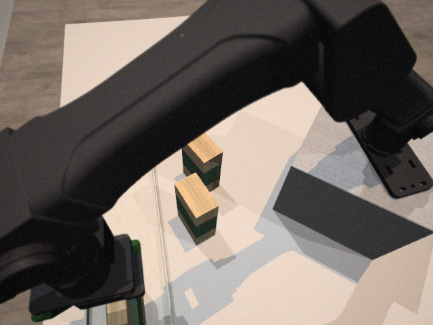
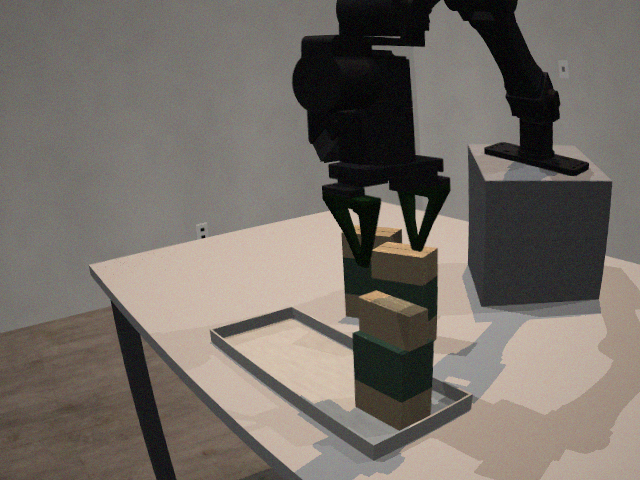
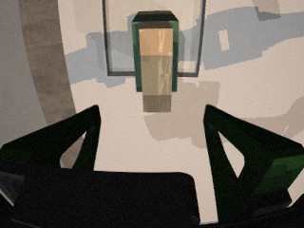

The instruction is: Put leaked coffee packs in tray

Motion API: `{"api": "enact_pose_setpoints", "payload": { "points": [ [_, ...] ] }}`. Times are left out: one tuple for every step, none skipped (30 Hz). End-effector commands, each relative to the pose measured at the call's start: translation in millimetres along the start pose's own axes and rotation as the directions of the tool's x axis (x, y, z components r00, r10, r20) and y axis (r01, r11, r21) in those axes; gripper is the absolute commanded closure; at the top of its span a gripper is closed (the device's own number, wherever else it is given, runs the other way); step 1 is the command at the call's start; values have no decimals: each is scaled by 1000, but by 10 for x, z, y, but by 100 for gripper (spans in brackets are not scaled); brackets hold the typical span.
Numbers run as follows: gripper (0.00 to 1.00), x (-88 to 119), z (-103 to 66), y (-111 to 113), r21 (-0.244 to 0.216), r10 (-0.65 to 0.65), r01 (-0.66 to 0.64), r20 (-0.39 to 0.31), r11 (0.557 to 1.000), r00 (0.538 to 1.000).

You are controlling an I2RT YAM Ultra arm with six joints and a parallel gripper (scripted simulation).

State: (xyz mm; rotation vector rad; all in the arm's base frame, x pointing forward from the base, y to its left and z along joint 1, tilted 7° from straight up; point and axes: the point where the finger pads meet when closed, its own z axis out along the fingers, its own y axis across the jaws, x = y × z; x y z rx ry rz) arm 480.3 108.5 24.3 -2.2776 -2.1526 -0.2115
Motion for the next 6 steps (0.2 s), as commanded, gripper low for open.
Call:
{"api": "enact_pose_setpoints", "payload": {
  "points": [
    [24, 6, -64, 4, -2, -6, 6, 2, 1000, 1000],
    [24, 6, -64, 4, -2, -6, 6, 2, 1000, 1000],
    [24, 6, -64, 4, -2, -6, 6, 2, 1000, 1000],
    [24, 6, -64, 4, -2, -6, 6, 2, 1000, 1000],
    [24, 6, -64, 4, -2, -6, 6, 2, 1000, 1000],
    [24, 6, -64, 4, -2, -6, 6, 2, 1000, 1000]
  ]
}}
